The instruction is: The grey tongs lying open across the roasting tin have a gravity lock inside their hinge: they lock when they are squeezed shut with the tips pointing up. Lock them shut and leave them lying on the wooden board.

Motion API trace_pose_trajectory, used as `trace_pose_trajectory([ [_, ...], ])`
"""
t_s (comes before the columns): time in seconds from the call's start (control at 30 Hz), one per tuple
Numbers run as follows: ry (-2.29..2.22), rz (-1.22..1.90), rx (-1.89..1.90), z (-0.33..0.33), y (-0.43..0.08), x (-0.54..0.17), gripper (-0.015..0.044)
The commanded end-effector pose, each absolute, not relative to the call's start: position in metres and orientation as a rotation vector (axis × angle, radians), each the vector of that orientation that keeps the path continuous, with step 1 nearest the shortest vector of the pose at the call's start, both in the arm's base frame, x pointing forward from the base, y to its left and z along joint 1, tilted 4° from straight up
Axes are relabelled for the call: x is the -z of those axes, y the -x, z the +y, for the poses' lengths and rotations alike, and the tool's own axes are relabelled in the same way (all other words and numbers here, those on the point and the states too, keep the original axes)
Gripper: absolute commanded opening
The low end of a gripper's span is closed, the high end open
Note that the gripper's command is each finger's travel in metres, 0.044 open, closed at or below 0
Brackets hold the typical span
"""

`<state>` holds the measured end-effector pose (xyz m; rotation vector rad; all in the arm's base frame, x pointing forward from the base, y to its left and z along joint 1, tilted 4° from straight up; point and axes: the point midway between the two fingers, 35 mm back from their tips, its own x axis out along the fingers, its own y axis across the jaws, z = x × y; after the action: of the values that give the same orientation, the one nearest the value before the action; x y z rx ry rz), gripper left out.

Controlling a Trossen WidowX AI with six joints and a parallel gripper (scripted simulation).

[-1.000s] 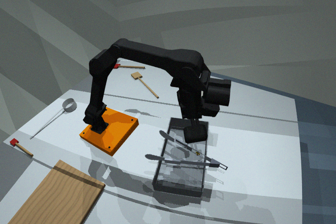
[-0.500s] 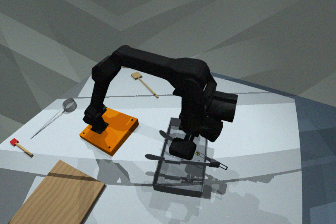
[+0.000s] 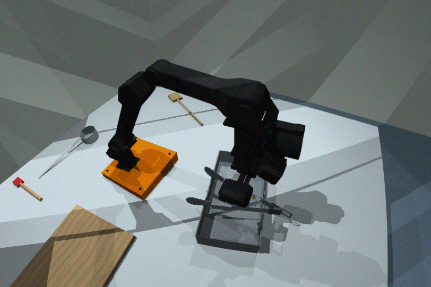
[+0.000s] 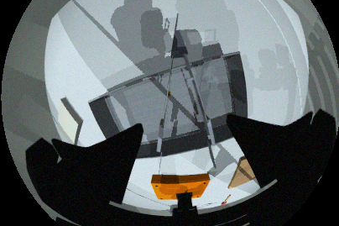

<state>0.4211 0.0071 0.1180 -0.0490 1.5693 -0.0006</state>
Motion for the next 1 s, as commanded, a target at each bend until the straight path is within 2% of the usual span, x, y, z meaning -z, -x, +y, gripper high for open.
trace_pose_trajectory([
  [0.0, 0.050, 1.584, 0.010, 0.006, -0.420, -0.107, 0.0440],
  [0.97, 0.050, 1.583, 0.010, 0.004, -0.420, -0.059, 0.0440],
])
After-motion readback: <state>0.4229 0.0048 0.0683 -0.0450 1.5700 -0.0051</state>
